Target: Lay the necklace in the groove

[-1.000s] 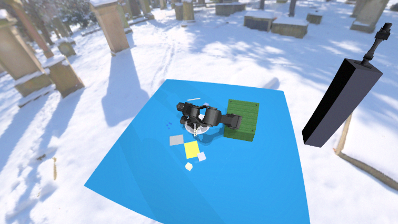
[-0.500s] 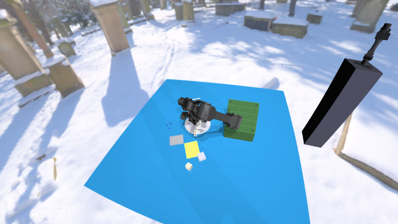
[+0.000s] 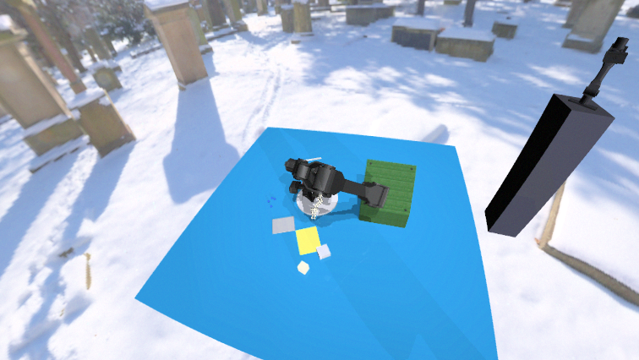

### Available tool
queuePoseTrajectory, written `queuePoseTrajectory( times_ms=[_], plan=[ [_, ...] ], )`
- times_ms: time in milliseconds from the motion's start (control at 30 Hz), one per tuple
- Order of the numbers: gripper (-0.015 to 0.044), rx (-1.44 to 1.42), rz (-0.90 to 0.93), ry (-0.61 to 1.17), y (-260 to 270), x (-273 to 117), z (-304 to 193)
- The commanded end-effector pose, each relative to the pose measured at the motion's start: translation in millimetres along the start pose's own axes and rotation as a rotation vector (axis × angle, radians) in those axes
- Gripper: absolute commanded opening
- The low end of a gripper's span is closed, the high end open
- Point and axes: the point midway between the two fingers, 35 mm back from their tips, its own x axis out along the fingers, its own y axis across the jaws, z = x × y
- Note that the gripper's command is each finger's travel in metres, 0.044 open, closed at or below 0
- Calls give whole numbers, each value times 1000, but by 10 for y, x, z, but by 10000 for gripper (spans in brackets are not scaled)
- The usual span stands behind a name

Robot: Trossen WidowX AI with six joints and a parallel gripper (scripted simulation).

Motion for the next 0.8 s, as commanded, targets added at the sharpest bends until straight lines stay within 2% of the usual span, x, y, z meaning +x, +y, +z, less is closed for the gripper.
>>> queuePoseTrajectory(
  times_ms=[0, 167, 700, 767],
  plan=[
    [0, 10, -6, 2, -28, 88, 8],
    [0, 10, -6, 2, -28, 98, 7],
    [420, 5, -4, -1, -14, -12, 7],
    [440, 8, -5, 0, -20, -79, 9]
  ],
)
